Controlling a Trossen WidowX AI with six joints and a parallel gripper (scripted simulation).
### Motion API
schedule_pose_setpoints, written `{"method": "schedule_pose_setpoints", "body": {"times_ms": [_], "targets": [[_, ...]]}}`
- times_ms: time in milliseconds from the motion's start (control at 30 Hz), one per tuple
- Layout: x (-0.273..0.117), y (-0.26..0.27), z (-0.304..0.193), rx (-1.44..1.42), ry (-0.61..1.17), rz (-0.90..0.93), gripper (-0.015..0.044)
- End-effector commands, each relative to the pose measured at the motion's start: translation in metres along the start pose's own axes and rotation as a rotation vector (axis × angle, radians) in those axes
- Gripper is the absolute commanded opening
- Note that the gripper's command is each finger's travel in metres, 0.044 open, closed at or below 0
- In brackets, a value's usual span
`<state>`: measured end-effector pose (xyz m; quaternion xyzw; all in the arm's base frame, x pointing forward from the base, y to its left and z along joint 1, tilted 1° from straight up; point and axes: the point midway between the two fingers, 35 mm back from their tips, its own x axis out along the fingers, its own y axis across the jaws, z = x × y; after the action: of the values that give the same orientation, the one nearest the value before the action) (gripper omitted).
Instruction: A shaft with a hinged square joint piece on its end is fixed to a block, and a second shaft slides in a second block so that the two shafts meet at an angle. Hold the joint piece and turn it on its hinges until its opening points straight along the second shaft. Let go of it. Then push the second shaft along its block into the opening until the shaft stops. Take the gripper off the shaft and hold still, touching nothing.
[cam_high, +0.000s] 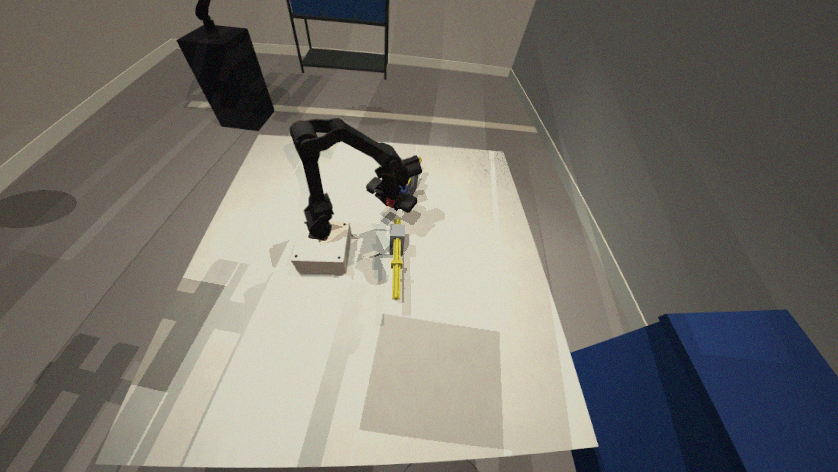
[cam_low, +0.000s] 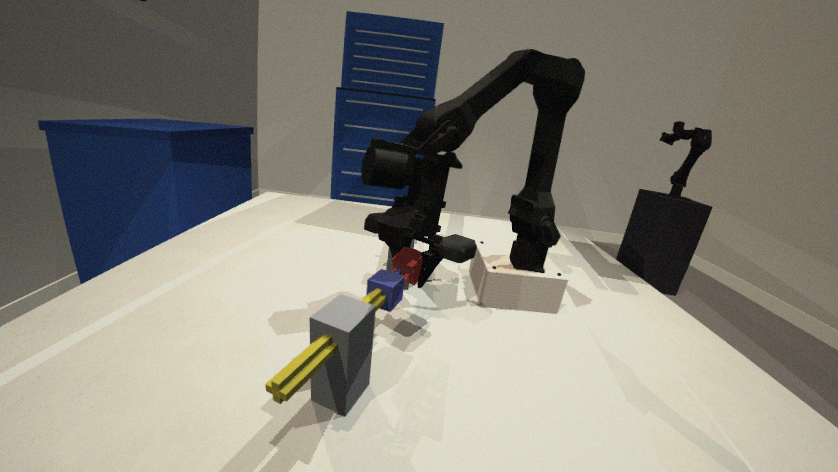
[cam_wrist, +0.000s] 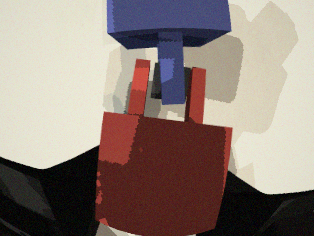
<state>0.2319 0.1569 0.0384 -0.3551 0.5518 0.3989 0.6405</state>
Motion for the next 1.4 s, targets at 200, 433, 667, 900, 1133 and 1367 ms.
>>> {"method": "schedule_pose_setpoints", "body": {"times_ms": [200, 433, 667, 900, 1133, 1367], "targets": [[0.0048, -0.0074, -0.0010, -0.155, -0.101, 0.027, 0.0000], [0.0067, -0.0107, -0.0009, -0.225, -0.144, 0.042, 0.0000], [0.0069, -0.0108, -0.0007, -0.233, -0.149, 0.045, 0.0000], [0.0069, -0.0109, -0.0007, -0.234, -0.151, 0.046, 0.0000], [0.0068, -0.0110, -0.0007, -0.233, -0.152, 0.047, 0.0000], [0.0067, -0.0108, -0.0007, -0.229, -0.150, 0.046, 0.0000]]}}
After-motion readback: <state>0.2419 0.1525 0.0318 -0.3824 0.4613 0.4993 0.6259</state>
